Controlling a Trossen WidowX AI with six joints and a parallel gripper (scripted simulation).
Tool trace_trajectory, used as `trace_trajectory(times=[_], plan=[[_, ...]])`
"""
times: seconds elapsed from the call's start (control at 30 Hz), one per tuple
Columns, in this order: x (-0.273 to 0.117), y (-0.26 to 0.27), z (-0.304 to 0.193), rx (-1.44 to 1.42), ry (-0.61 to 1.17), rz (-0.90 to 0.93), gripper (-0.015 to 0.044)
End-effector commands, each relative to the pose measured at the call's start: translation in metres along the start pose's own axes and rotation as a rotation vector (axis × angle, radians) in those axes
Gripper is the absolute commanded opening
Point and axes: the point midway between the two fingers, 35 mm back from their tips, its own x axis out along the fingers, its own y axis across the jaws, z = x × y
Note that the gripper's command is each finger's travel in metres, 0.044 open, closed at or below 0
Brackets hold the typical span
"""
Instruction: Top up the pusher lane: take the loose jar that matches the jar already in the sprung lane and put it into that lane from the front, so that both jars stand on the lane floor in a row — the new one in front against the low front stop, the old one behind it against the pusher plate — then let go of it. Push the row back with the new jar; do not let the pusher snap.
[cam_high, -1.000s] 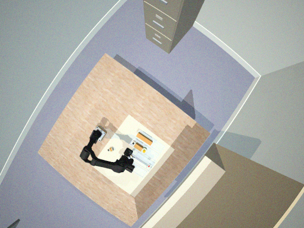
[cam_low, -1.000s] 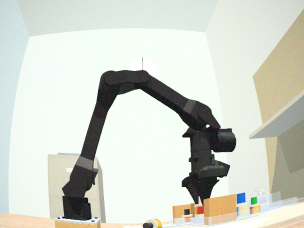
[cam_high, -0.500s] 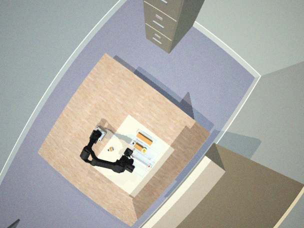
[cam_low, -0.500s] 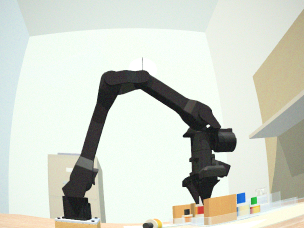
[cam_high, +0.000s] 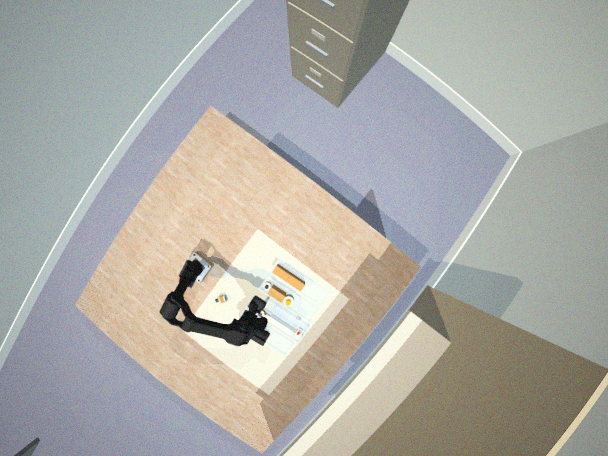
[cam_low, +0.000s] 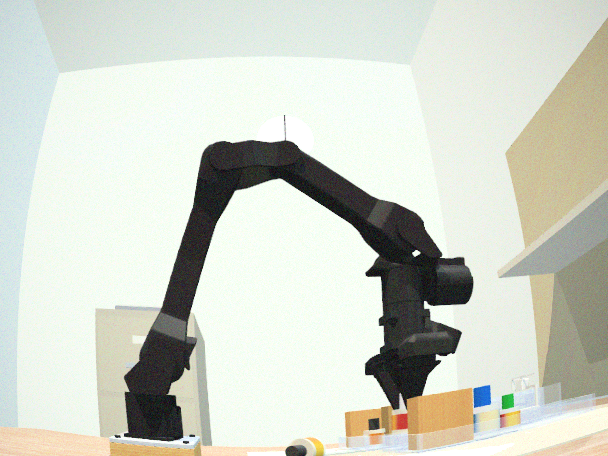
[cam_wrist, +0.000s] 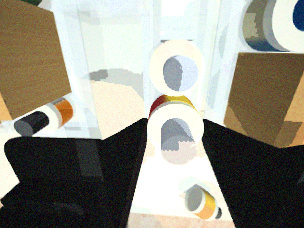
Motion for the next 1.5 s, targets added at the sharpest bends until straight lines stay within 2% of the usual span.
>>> trace_trajectory(times=[0.0,1.47], plan=[[0.002,0.0,0.005,-0.003,-0.018,-0.002,0.0],[0.016,0.0,0.004,-0.003,-0.018,-0.003,0.0]])
